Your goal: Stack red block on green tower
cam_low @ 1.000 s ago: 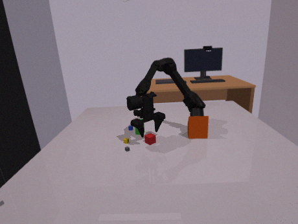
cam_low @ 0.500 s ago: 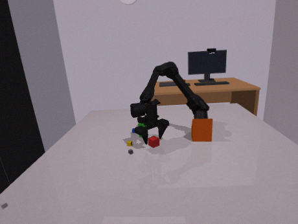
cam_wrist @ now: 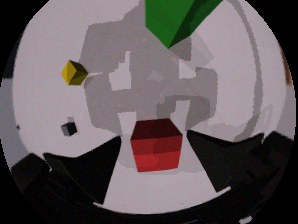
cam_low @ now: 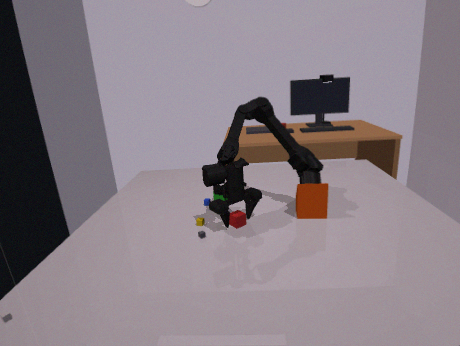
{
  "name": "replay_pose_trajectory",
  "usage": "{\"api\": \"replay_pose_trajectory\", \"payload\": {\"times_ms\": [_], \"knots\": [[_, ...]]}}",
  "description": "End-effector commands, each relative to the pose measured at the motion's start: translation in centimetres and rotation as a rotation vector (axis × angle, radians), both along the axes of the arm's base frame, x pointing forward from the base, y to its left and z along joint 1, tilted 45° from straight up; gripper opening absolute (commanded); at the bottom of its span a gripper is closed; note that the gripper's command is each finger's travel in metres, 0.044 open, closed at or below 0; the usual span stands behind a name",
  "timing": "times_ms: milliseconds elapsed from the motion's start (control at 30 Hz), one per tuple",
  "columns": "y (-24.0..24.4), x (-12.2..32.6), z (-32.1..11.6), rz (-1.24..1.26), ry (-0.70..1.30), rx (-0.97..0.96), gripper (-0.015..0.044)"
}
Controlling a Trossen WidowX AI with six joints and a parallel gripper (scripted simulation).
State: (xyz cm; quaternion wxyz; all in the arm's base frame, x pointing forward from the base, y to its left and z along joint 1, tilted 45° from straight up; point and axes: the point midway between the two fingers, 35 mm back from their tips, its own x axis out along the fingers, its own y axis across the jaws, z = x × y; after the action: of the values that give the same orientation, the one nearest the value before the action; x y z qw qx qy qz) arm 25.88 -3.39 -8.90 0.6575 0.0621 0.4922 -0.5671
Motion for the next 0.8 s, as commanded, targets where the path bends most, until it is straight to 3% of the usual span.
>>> {"api": "replay_pose_trajectory", "payload": {"times_ms": [0, 200, 533, 767], "knots": [[-0.07, 0.01, -0.05, 0.005, 0.002, -0.002, 0.0440], [-0.04, 0.02, -0.01, 0.005, 0.002, -0.002, 0.0440], [-0.04, 0.02, -0.01, 0.005, 0.002, -0.002, 0.0177], [-0.04, 0.02, -0.01, 0.005, 0.002, -0.002, 0.0131]]}}
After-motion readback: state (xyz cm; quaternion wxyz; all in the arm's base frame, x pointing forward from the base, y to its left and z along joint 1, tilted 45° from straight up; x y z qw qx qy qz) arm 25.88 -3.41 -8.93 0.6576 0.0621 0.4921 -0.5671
